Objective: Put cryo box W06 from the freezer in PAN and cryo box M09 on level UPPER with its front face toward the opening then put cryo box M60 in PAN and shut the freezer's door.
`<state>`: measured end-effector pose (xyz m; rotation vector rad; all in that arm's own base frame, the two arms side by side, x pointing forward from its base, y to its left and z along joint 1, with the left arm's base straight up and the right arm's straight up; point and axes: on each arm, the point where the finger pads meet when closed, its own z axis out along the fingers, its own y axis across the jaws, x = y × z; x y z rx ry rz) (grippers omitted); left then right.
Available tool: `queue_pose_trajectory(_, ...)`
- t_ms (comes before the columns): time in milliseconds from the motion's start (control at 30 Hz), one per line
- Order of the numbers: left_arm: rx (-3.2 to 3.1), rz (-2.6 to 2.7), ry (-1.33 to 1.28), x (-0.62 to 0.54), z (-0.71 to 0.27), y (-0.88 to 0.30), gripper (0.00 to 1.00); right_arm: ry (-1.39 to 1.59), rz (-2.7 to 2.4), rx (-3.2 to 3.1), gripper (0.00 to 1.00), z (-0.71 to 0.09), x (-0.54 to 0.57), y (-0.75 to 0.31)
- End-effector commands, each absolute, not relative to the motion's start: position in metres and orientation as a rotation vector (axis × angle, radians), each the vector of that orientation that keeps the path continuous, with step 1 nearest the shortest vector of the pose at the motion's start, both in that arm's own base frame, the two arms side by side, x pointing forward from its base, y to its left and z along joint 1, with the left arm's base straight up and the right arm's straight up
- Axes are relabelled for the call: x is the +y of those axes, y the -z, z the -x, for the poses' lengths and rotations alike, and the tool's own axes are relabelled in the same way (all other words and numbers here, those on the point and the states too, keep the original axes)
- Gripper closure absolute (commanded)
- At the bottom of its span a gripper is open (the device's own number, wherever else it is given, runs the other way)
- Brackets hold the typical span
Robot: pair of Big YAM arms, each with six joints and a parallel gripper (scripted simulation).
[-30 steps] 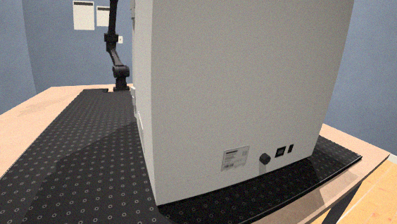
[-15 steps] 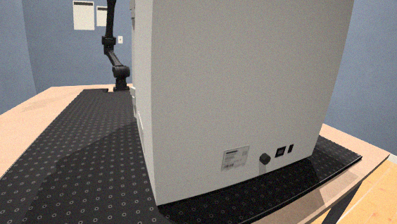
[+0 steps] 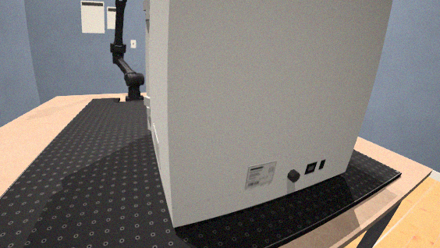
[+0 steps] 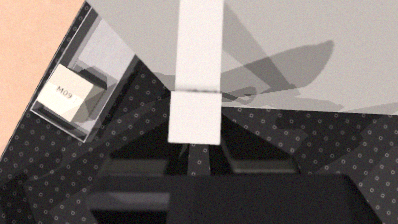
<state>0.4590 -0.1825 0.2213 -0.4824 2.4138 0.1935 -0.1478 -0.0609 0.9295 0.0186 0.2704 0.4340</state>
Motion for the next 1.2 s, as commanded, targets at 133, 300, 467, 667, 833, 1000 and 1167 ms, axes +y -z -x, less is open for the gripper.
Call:
queue_pose_trajectory(133, 2.353, 0.576, -0.155, -0.205, -0.460, -0.248, 1.00, -0.430, -0.009, 0.203, 1.00, 0.187, -0.077, -0.924)
queue_pose_trajectory(300, 2.342, 0.606, -0.153, -0.212, -0.447, -0.253, 1.00, -0.439, 0.002, 0.121, 1.00, 0.208, -0.089, -0.917)
queue_pose_trajectory(467, 2.343, 0.640, -0.175, -0.220, -0.436, -0.247, 1.00, -0.429, 0.001, 0.123, 1.00, 0.236, -0.100, -0.911)
queue_pose_trajectory(667, 2.338, 0.673, -0.186, -0.226, -0.426, -0.247, 1.00, -0.439, 0.001, 0.126, 1.00, 0.249, -0.111, -0.906)
queue_pose_trajectory(833, 2.329, 0.718, -0.201, -0.234, -0.415, -0.246, 1.00, -0.448, 0.005, 0.005, 1.00, 0.263, -0.122, -0.896)
queue_pose_trajectory(1000, 2.322, 0.751, -0.213, -0.242, -0.404, -0.245, 1.00, -0.448, 0.006, 0.013, 1.00, 0.285, -0.137, -0.887)
queue_pose_trajectory(1167, 2.314, 0.789, -0.226, -0.251, -0.393, -0.245, 1.00, -0.448, 0.006, 0.015, 1.00, 0.303, -0.150, -0.878)
